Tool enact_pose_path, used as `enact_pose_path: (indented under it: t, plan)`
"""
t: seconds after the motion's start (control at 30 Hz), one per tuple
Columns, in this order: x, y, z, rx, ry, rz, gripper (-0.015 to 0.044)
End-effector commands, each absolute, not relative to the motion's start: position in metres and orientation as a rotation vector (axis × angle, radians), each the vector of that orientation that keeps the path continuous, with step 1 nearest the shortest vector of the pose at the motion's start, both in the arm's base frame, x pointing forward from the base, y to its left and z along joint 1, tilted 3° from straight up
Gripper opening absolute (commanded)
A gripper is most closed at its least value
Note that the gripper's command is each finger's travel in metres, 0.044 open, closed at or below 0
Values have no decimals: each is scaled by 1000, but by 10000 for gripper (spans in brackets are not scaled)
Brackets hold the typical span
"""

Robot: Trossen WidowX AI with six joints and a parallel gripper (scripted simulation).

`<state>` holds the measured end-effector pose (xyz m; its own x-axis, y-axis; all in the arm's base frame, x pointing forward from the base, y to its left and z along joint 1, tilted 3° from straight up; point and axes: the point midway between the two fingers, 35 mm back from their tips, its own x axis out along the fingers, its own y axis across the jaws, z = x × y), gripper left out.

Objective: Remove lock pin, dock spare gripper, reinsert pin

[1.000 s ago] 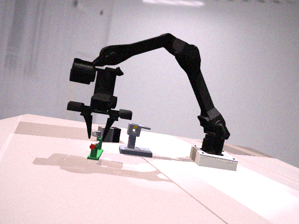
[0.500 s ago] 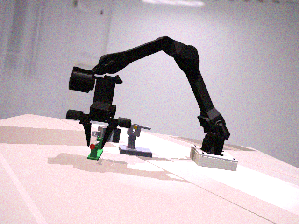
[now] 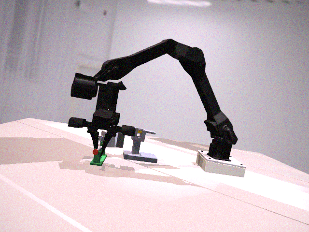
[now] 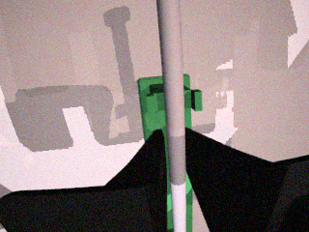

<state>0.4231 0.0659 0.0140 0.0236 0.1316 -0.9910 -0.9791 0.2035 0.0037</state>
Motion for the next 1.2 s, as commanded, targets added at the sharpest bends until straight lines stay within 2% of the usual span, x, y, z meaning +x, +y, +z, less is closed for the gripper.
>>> enact_pose_path:
  t: [0.0, 1.17]
  plan:
    - [423, 65, 14, -967, 1198, 1105, 3]
    - [415, 64, 39, -944, 1242, 1138, 0]
